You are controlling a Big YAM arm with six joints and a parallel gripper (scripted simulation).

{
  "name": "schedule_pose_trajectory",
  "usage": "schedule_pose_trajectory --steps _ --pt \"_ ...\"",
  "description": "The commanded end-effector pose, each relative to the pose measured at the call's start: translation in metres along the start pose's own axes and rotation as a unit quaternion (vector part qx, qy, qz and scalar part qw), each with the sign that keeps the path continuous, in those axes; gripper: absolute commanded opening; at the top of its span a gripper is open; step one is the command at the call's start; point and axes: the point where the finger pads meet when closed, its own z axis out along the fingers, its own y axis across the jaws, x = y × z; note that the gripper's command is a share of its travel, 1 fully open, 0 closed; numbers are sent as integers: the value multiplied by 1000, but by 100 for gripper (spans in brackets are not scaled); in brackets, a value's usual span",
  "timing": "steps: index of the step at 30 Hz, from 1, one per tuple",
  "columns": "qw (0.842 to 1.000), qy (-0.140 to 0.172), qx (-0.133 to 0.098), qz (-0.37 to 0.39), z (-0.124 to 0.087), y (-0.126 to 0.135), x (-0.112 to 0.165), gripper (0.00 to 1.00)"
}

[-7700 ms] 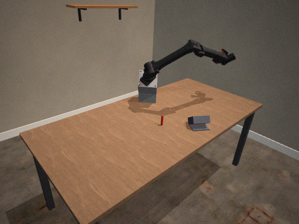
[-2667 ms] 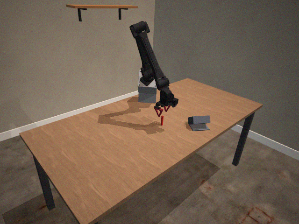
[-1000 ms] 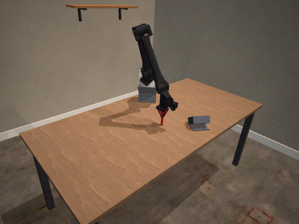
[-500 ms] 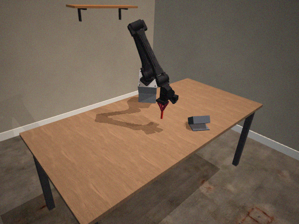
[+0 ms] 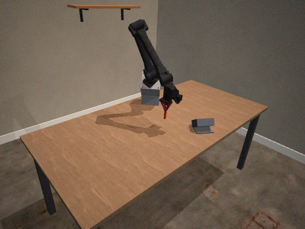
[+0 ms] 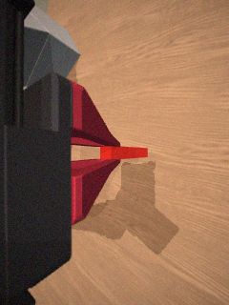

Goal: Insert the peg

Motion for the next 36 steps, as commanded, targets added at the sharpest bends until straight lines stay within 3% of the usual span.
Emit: schedule_pose_trajectory --steps 1,8,36 --pt "1000 -14 6 -16 -2 0 -17 0" --pt "999 -14 19 -25 0 -2 -23 0" --pt "991 -30 62 -116 3 33 -68 0"
